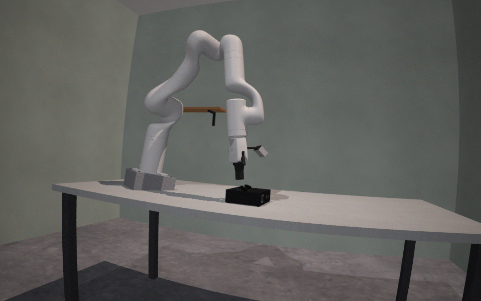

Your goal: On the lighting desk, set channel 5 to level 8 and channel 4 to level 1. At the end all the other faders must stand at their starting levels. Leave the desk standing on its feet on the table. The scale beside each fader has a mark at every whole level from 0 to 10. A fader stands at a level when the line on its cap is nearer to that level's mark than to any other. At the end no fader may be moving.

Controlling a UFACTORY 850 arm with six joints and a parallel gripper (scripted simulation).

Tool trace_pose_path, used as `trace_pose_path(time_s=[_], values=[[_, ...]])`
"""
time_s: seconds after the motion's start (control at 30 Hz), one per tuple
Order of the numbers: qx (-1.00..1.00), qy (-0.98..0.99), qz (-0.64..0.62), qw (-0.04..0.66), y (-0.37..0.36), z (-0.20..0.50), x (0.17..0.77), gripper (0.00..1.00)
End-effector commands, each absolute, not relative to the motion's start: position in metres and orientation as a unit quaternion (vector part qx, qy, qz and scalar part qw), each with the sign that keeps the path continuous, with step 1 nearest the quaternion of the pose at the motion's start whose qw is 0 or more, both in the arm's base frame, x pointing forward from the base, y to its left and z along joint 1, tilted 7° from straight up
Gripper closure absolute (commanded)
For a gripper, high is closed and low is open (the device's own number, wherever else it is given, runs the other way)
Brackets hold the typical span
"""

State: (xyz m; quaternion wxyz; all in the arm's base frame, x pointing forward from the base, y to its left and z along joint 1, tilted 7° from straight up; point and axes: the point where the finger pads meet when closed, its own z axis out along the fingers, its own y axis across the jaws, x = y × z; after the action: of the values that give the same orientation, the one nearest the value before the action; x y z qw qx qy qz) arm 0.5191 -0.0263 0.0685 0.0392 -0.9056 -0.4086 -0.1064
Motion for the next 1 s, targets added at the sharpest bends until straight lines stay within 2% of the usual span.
trace_pose_path(time_s=[0.0,0.33,0.97], values=[[-0.955,-0.283,-0.075,0.046,-0.0278,0.0687,0.5177,1.0],[-0.997,-0.052,-0.034,0.055,-0.0292,0.0681,0.5155,1.0],[-0.997,-0.042,-0.033,0.056,-0.0293,0.068,0.5153,1.0]])
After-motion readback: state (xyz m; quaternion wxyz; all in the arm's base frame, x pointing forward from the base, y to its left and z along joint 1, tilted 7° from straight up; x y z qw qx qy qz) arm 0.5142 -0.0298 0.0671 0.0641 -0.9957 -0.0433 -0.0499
